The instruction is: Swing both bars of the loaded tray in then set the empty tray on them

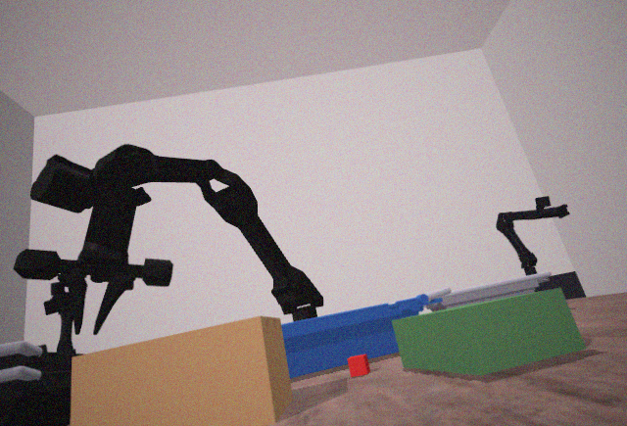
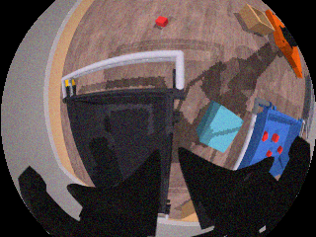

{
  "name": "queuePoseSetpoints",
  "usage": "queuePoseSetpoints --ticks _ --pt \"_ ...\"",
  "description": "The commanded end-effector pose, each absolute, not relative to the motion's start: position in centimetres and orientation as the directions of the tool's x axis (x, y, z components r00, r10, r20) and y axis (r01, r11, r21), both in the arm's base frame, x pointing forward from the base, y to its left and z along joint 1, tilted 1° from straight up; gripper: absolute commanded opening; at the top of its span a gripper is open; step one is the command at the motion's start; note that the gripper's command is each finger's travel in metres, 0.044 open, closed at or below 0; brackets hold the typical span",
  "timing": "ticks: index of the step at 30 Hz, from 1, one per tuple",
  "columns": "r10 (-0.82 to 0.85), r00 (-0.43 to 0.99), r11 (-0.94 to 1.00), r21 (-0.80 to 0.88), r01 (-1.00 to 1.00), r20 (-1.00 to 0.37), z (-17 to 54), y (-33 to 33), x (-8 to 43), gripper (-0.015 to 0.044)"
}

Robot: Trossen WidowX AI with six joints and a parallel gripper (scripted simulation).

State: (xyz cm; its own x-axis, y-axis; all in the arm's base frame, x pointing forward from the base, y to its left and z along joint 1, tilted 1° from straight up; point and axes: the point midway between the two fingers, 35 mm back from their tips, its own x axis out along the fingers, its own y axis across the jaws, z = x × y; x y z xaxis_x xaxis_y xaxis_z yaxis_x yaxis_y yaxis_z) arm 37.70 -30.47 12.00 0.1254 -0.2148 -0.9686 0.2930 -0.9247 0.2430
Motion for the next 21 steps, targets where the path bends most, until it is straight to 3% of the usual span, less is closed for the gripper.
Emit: queuePoseSetpoints --ticks 1,5,21 --pt "-0.107 0.087 -0.965 0.125 0.232 -0.990 11.5 -24.4 39.1 0.0082" --pt "-0.027 0.040 -0.985 0.034 0.172 -0.999 11.3 -19.3 39.9 0.0082" --pt "-0.024 0.037 -0.985 0.030 0.169 -0.999 9.1 -19.2 40.1 0.0082"
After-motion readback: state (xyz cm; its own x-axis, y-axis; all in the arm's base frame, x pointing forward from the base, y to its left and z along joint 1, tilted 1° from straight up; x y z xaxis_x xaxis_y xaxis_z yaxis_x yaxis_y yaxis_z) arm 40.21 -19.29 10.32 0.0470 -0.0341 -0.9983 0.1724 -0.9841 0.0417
